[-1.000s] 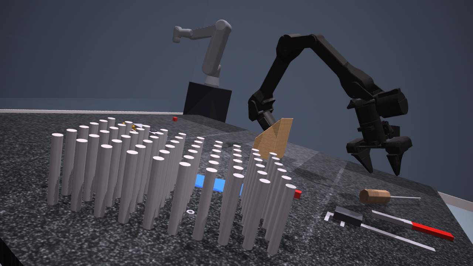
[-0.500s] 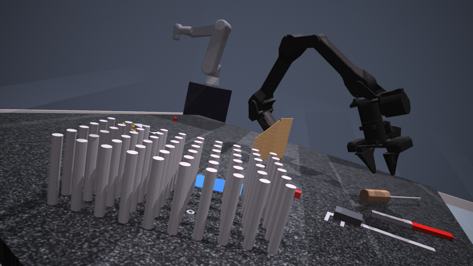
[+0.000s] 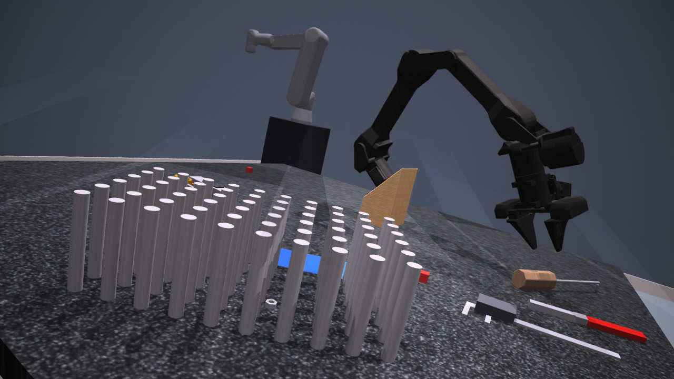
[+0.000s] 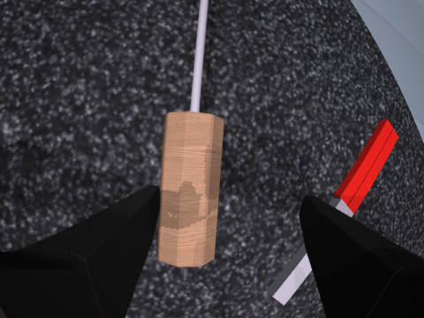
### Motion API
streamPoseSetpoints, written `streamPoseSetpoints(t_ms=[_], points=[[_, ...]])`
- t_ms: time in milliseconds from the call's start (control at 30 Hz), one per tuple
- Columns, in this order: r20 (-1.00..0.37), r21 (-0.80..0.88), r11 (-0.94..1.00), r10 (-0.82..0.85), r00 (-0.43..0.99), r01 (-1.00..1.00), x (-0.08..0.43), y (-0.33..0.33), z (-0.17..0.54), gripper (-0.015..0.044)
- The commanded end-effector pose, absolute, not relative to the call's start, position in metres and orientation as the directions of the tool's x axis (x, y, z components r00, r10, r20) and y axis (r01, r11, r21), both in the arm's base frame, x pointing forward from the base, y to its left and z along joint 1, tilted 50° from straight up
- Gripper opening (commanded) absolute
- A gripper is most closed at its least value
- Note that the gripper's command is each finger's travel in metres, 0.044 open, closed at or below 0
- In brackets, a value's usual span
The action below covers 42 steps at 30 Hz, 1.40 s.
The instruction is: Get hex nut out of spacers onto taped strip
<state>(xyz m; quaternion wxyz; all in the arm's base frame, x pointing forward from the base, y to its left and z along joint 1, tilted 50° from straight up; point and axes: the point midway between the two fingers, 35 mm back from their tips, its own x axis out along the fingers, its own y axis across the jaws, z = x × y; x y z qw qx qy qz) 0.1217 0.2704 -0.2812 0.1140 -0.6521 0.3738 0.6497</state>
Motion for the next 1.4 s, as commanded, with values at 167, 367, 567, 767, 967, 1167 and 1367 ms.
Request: streamPoseSetpoints(t_ms=[167,367,567,767,967,1167,1367], points=[[-0.930,0.342,-0.693,-0.347,-0.123,-0.635,0.122,0.257,-0.293,0.0280],[-0.930,0.342,-0.693,-0.347,-0.122,-0.635,0.122,0.249,-0.300,0.0280],[-0.930,0.342,-0.693,-0.348,-0.122,-0.635,0.123,0.242,-0.306,0.0280],[-0.930,0.342,-0.692,-0.348,-0.122,-0.635,0.122,0.234,-0.312,0.0280],[-0.929,0.343,-0.692,-0.348,-0.122,-0.635,0.122,0.226,-0.318,0.0280],[-0.929,0.343,-0.692,-0.349,-0.121,-0.635,0.122,0.218,-0.324,0.0280],[-0.929,0.343,-0.692,-0.349,-0.121,-0.635,0.122,0.217,-0.324,0.0260]])
